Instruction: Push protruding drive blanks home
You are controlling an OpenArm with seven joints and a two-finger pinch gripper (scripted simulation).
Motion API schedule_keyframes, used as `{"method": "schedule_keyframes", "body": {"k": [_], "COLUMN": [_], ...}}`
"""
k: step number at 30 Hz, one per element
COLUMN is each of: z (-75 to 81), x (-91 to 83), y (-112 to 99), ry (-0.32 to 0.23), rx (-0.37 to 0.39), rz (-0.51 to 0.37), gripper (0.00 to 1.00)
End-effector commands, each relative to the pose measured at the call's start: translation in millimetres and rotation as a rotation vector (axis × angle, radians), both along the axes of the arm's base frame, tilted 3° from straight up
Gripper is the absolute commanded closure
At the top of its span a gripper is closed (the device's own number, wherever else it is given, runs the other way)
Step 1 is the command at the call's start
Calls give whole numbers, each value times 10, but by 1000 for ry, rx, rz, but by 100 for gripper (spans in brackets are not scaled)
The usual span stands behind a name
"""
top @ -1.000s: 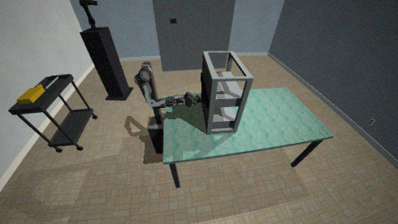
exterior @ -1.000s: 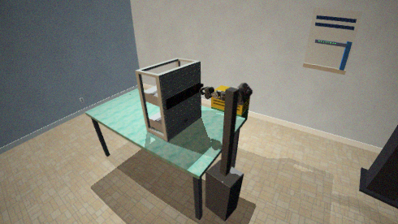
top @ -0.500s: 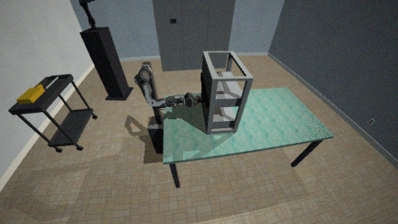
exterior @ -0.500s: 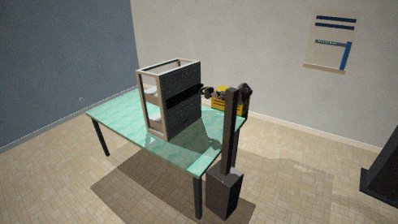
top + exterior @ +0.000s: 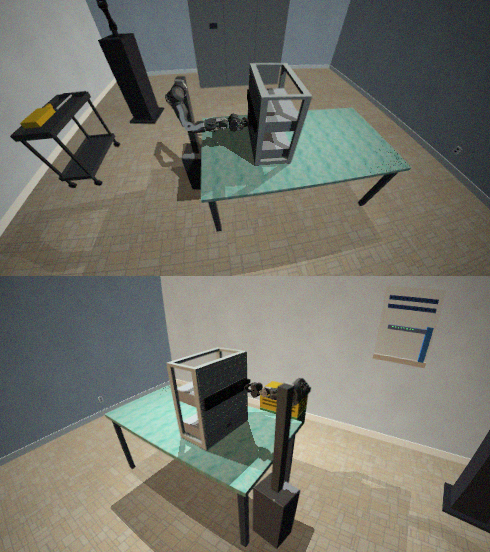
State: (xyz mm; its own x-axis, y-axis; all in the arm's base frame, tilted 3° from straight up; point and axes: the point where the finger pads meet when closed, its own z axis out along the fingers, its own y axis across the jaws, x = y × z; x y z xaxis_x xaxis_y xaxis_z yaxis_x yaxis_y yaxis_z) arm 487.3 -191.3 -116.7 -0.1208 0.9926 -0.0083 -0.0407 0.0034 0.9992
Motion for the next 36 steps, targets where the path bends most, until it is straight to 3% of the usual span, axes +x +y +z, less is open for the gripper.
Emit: {"method": "schedule_keyframes", "body": {"k": [1, 17, 22, 36], "z": [22, 29, 94, 109], "x": [20, 105, 182, 187], "y": [13, 30, 64, 73], "ry": [-6, -6, -9, -11], "rx": [-2, -1, -2, -2], "rz": [4, 4, 6, 8], "gripper": [100, 100, 100, 100]}}
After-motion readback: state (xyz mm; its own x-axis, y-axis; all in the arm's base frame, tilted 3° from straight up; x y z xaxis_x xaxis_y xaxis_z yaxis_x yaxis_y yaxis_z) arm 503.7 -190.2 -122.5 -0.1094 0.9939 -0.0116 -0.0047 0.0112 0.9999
